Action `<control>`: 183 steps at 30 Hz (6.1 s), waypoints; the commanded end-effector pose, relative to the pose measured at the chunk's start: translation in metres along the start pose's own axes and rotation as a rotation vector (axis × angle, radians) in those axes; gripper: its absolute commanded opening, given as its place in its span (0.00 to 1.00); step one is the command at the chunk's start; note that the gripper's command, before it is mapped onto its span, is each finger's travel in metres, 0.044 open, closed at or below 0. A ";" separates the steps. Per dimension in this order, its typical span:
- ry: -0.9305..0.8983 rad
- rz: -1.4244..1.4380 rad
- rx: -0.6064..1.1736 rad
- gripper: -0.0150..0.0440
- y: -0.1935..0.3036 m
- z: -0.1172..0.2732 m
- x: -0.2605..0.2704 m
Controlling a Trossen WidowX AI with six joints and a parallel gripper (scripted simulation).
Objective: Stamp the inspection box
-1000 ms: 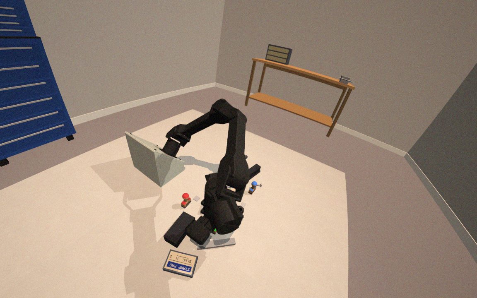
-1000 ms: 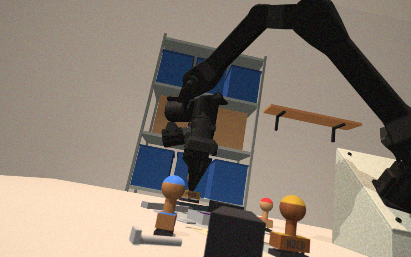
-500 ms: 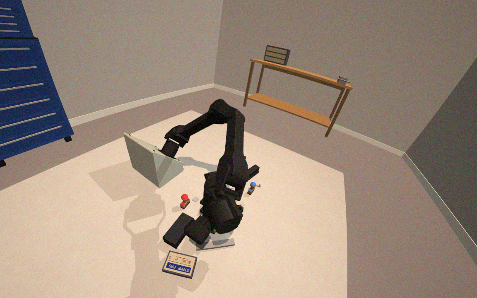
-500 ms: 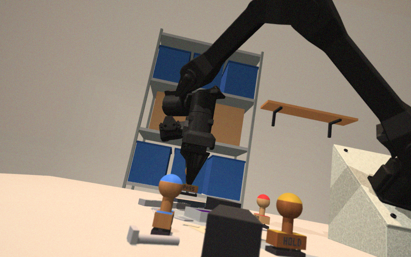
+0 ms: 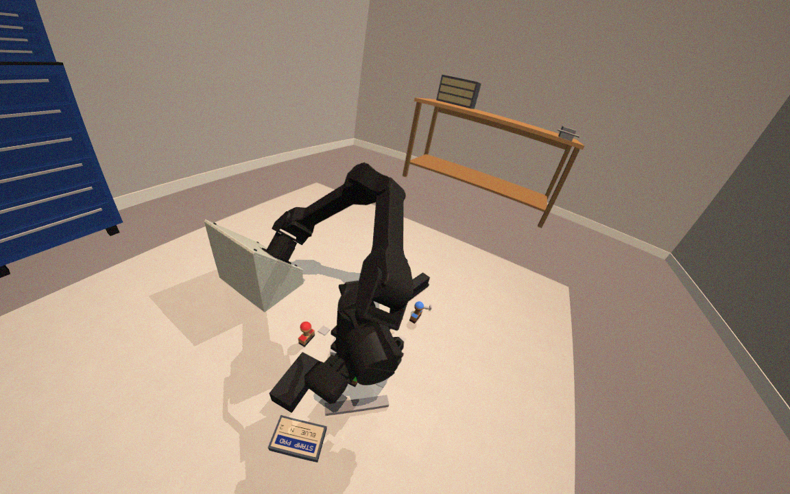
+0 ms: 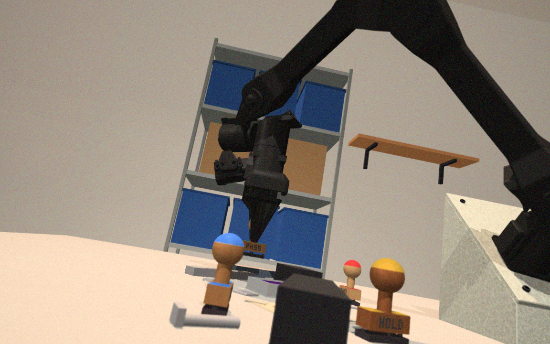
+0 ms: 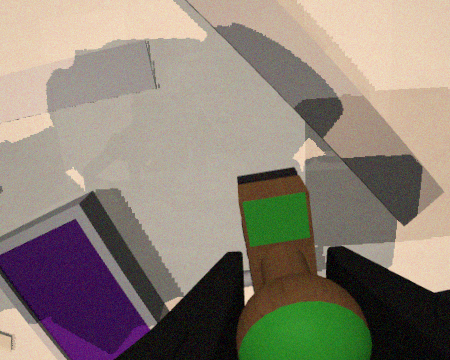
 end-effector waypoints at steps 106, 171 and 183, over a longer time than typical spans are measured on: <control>0.006 0.008 0.002 0.25 0.051 0.013 0.085; 0.005 0.022 0.001 0.25 0.052 -0.025 0.087; 0.005 0.023 0.001 0.25 0.052 -0.028 0.087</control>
Point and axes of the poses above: the point midway between the two fingers, 35 mm back from their tips, its own z axis back along the fingers, its own x axis across the jaws, y = z × x, the point moved 2 cm from there along z, back along the fingers, and after that the axes turned 1 degree about -z, right-handed, at the moved point
